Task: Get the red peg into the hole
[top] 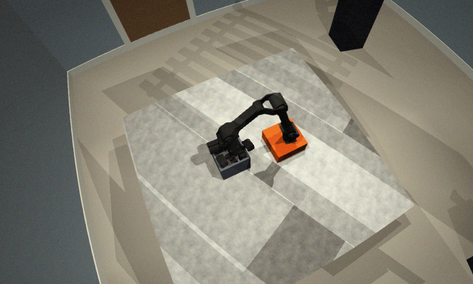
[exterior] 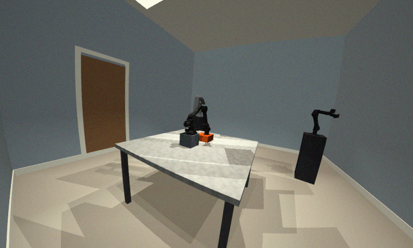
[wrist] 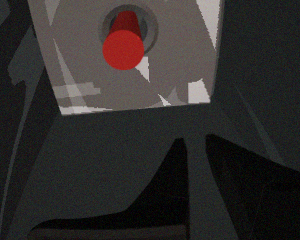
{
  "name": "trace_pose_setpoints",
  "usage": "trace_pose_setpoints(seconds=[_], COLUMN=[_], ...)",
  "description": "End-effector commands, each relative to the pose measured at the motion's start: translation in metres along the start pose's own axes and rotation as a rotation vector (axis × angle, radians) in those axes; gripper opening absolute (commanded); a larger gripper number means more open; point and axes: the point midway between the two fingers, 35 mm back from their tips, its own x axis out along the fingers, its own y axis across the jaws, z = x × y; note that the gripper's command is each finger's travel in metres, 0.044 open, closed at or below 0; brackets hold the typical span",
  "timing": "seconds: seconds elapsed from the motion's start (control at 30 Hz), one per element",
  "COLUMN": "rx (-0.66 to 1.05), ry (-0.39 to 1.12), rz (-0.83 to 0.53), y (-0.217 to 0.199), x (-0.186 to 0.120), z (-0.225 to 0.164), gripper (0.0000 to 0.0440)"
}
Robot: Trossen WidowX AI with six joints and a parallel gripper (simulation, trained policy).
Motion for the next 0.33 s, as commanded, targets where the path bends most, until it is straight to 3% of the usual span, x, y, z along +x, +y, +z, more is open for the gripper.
trace_pose_setpoints(seconds=[0.0, 0.1, 0.3], rx=[0.007, 0.013, 0.018], ry=[0.011, 0.023, 0.07], rz=[0.015, 0.035, 0.077], y=[0.006, 0.013, 0.023], x=[-0.01, -0.02, -0.038], z=[-0.002, 0.001, 0.001], gripper=[0.0028, 0.0, 0.0])
